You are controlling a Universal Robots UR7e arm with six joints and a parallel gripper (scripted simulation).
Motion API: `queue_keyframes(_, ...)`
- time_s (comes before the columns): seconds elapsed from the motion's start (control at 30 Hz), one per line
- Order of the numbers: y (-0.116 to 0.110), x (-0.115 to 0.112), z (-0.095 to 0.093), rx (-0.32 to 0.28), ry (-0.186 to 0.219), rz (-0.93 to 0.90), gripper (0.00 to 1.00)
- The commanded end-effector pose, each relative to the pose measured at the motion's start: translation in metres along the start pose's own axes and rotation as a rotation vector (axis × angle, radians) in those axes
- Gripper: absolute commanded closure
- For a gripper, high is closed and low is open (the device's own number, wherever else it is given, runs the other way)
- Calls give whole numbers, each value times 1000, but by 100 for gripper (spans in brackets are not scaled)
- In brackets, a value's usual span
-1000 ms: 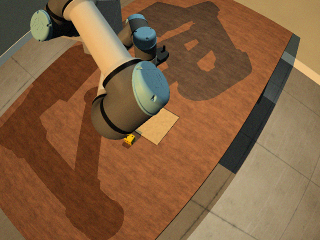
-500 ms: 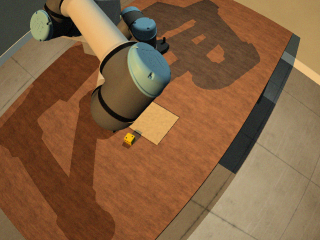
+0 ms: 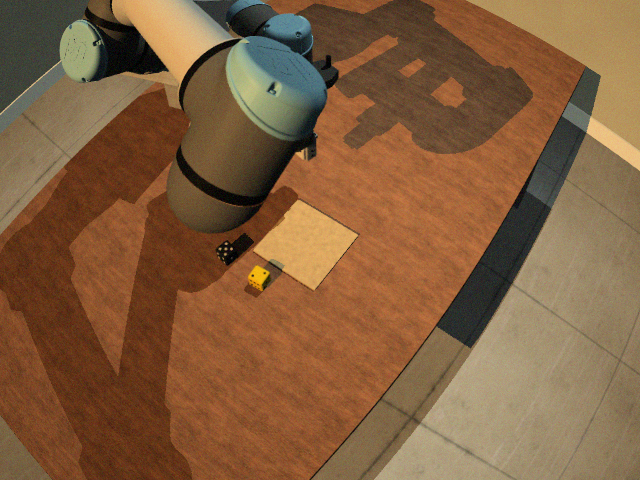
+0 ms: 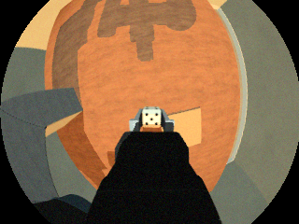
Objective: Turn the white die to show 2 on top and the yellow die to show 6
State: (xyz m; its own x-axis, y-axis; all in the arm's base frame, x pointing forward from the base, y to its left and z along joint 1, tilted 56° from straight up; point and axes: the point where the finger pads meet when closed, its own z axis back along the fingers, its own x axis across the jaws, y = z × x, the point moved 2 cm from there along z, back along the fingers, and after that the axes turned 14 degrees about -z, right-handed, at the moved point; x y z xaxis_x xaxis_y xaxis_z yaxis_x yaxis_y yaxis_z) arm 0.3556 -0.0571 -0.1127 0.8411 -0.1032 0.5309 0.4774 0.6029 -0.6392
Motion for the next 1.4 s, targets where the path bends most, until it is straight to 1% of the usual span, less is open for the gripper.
queue_keyframes(0.0,0,0,4,0,0,0,43)
queue_keyframes(0.77,1,1,4,0,0,-28,43)
queue_keyframes(1.0,5,3,3,0,0,-93,43)
queue_keyframes(1.27,11,9,1,1,1,-228,43)
queue_keyframes(1.37,12,10,1,1,1,-249,43)
